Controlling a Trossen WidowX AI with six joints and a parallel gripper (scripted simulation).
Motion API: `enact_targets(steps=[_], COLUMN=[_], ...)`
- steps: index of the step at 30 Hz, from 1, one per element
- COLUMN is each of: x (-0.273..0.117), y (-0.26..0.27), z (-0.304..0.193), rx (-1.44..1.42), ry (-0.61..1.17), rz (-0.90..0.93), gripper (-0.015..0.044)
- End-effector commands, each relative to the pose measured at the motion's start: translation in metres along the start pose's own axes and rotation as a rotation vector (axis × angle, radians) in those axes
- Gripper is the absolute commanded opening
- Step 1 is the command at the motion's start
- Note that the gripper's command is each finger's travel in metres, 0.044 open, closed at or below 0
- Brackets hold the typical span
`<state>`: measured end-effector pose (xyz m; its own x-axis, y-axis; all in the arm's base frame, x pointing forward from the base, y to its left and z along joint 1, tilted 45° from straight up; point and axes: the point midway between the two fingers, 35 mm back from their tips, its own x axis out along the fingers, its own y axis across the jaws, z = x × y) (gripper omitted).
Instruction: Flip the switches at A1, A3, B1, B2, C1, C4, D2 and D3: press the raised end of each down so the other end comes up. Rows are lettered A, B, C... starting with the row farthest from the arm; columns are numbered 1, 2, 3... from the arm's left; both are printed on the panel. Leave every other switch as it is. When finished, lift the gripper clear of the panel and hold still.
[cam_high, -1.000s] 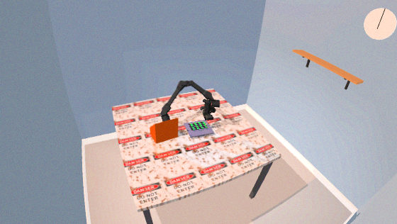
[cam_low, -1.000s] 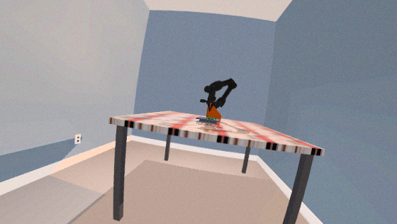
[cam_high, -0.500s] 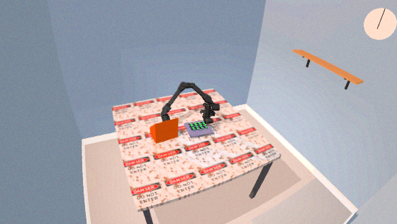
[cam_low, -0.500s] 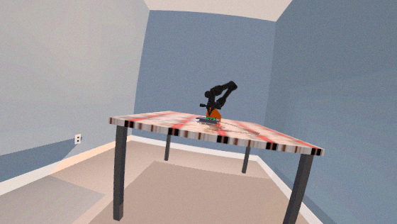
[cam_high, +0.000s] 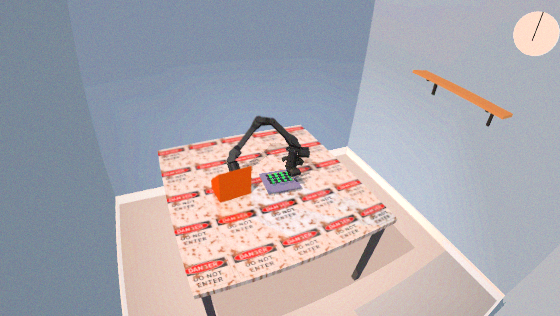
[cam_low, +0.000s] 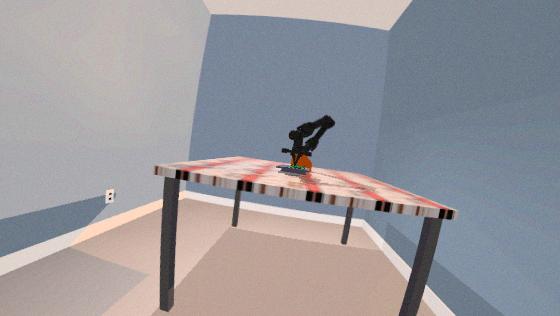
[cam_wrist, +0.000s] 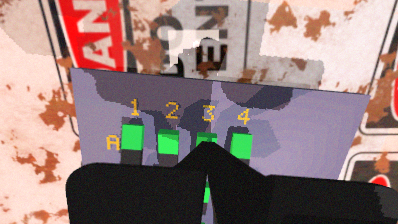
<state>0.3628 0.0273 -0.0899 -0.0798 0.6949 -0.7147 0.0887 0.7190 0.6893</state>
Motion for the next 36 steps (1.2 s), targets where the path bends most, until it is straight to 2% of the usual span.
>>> enact_targets(steps=[1,36], x=[0.0004,0.0037], y=[0.0005,0.0005], z=[0.0002,0.0003], rx=[0.005,0.005], ry=[-0.001,-0.001], rz=[0.004,0.004], gripper=[0.0000,0.0000])
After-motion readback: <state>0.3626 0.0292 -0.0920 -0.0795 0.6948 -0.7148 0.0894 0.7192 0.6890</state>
